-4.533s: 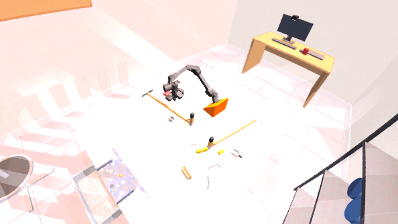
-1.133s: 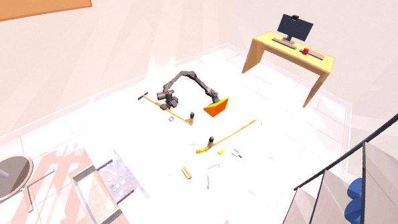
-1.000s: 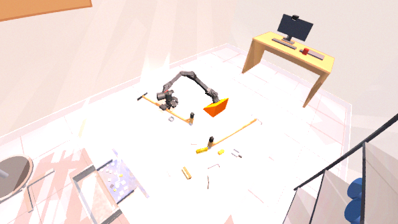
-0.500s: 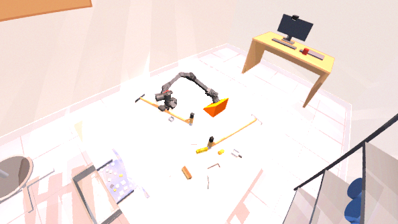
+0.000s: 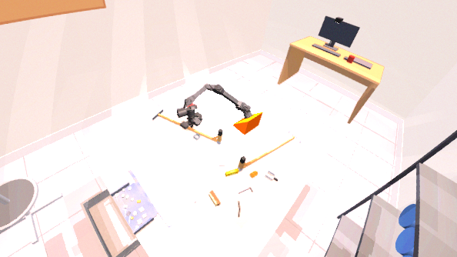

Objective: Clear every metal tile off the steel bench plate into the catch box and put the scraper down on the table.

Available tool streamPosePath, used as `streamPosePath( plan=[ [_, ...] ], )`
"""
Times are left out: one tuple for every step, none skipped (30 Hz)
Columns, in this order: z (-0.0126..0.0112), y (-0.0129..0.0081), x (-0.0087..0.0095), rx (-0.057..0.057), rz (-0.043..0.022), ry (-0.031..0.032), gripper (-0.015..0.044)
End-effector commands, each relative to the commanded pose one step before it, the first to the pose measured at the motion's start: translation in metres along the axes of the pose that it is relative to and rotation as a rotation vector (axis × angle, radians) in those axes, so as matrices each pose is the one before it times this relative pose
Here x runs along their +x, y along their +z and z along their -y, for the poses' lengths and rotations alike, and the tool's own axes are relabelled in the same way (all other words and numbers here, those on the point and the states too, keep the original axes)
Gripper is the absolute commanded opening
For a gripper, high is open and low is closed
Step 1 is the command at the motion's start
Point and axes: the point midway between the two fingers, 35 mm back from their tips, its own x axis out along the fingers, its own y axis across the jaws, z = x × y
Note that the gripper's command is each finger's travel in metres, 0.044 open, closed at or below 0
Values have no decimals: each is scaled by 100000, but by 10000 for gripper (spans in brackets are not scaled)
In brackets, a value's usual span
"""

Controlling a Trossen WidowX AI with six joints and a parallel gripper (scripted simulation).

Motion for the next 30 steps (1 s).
streamPosePath(
  plan=[
    [493, 22, 220, 754, -538, 314, 0],
    [93, 19, 7, 3, -2, -4, 0],
    [93, 19, 7, 3, -2, -4, 0],
    [93, 20, 7, 3, -2, -4, 0],
    [92, 20, 7, 3, -2, -4, 0],
    [92, 21, 8, 3, -2, -4, 0],
    [92, 21, 8, 3, -2, -4, 0],
    [92, 22, 8, 3, -2, -4, 0],
    [92, 22, 8, 3, -2, -4, 0],
    [91, 23, 8, 3, -2, -4, 0],
    [91, 23, 8, 3, -2, -4, 0],
    [-372, -52, -352, -687, 526, -505, 0],
    [16, 1, -160, 1, 21, -3, 0],
    [25, 2, -267, 1, 33, -4, 0],
    [27, 3, -330, 1, 38, -4, 0],
    [23, 4, -331, 0, 35, -3, 0],
    [19, 4, -331, -1, 32, -2, 0],
    [15, 5, -331, -1, 29, -1, 0],
    [11, 6, -331, -2, 26, -1, 0],
    [6, 6, -331, -3, 24, 0, 0],
    [2, 7, -331, -3, 21, 1, 0],
    [-2, 7, -331, -4, 18, 2, 0],
    [-6, 8, -331, -4, 15, 2, 0],
    [-10, 8, -331, -5, 12, 3, 0],
    [-14, 9, -331, -5, 9, 3, 0],
    [-18, 9, -330, -6, 6, 4, 0],
    [-22, 9, -330, -7, 3, 4, 0],
    [-26, 10, -329, -7, 0, 5, 0],
    [-30, 10, -329, -8, -3, 5, 0],
    [-27, 8, -266, -6, -5, 5, 0]
  ],
)
